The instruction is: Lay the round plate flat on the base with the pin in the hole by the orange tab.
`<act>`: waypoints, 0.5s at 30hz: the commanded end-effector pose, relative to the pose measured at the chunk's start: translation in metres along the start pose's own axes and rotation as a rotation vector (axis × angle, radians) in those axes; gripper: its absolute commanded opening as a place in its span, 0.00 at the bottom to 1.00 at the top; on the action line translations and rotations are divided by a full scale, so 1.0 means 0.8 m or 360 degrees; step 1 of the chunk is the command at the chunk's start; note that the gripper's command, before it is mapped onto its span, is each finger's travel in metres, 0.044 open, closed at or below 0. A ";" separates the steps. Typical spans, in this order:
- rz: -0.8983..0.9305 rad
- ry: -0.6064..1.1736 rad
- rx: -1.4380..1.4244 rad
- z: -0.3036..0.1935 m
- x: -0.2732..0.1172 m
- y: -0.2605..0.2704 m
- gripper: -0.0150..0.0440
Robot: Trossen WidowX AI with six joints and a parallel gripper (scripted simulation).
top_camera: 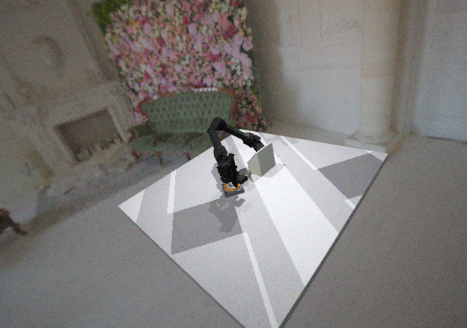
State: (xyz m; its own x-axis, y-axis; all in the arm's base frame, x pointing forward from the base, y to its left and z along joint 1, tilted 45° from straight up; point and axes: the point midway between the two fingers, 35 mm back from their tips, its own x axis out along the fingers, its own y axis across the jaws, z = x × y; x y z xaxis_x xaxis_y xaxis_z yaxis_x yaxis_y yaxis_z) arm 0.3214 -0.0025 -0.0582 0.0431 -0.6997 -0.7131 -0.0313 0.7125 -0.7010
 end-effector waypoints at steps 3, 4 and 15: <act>0.0003 0.0014 -0.0001 -0.011 0.001 0.002 0.25; 0.0003 0.0014 -0.0001 -0.013 0.001 0.002 0.25; 0.0003 0.0015 -0.0002 -0.029 0.000 0.000 0.25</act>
State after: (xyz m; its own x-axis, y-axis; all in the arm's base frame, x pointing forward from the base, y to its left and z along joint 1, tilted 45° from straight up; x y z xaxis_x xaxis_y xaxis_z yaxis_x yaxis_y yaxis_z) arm 0.3046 -0.0018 -0.0575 0.0431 -0.6982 -0.7146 -0.0314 0.7140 -0.6994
